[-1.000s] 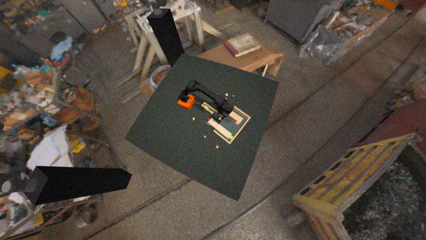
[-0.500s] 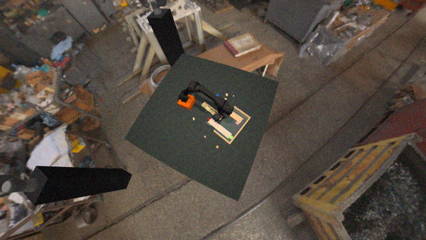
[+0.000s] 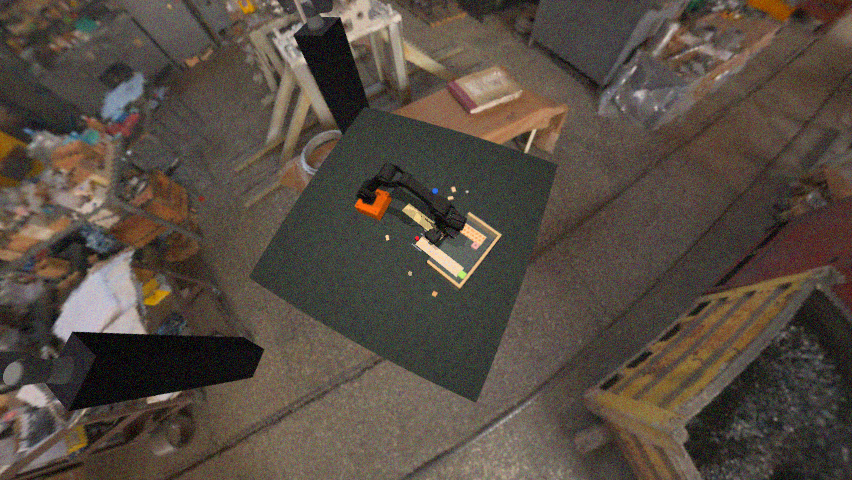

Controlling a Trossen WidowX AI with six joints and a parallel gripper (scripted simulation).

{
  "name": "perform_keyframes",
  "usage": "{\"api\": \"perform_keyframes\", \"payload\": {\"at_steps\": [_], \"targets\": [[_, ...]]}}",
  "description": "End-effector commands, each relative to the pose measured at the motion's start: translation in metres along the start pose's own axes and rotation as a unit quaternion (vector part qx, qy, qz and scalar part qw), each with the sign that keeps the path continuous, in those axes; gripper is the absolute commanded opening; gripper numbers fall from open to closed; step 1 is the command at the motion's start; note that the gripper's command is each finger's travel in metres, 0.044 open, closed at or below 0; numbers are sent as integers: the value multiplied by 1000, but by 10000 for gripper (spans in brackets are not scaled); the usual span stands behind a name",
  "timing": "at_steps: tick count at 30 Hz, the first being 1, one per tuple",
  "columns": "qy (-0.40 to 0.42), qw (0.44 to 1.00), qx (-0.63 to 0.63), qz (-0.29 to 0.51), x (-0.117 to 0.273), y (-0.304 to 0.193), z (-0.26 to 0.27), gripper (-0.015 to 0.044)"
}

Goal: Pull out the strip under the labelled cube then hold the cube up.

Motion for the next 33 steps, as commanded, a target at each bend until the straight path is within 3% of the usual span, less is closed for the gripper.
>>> {"api": "perform_keyframes", "payload": {"at_steps": [1,10,14,21,25,33], "targets": [[-3,1000,3,7,-8,-3,-2,250],[-3,1000,3,7,-8,-3,-2,250],[-1,1000,0,4,-6,-2,-1,145],[-1,1000,0,4,-6,-2,-1,98],[-1,1000,0,5,-4,-4,-1,0],[-3,1000,1,7,19,-31,-7,0]]}}
Point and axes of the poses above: the point midway between the two fingers, 35 mm back from their tips, its own x axis back along the fingers, its own z axis across the jaws, y = z × x, the point moved 3 cm from there along x, back along the fingers, and after that the axes turned 3 degrees about x, right-handed, at the moved point
